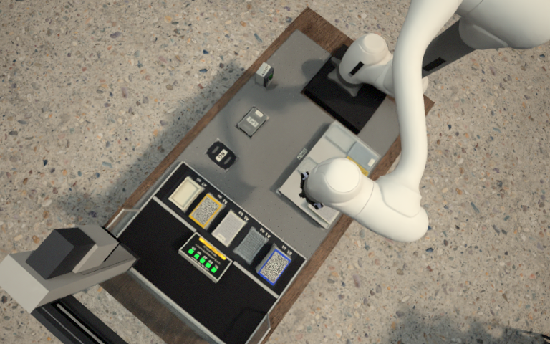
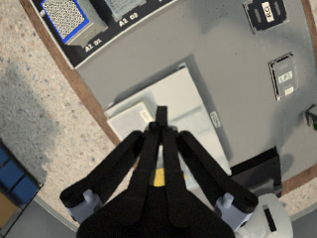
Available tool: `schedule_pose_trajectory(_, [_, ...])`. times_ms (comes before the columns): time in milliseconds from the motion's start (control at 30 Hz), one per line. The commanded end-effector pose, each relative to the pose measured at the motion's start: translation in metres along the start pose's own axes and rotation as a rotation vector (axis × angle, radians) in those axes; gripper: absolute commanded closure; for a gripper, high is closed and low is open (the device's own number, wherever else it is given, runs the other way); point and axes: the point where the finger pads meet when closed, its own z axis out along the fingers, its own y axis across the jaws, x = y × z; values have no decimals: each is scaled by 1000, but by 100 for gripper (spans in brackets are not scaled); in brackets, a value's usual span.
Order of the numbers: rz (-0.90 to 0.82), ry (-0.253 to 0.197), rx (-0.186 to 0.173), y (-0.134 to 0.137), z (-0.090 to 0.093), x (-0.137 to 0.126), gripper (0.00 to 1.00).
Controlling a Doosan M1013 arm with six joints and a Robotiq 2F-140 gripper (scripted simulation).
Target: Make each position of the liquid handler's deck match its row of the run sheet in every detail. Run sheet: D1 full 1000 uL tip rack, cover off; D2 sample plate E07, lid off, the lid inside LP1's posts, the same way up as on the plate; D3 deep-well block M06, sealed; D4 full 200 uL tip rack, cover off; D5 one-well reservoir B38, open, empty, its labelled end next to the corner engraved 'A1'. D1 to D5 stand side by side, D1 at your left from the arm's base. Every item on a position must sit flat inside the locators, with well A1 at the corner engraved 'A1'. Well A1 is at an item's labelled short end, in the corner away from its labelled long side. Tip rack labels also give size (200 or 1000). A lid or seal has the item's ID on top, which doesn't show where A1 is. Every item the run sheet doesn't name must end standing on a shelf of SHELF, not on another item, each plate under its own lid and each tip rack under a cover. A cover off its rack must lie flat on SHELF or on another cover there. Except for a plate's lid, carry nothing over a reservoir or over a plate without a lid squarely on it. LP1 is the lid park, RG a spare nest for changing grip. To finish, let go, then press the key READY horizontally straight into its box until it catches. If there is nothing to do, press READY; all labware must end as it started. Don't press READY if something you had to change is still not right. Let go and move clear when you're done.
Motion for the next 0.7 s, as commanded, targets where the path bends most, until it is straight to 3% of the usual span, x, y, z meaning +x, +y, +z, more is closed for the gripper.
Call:
schedule_pose_trajectory(0, [55,1,1,0,-1,0,90])
schedule_pose_trajectory(233, [194,1,1,0,-1,0,90])
schedule_pose_trajectory(667, [414,1,1,-27,-1,48,90])
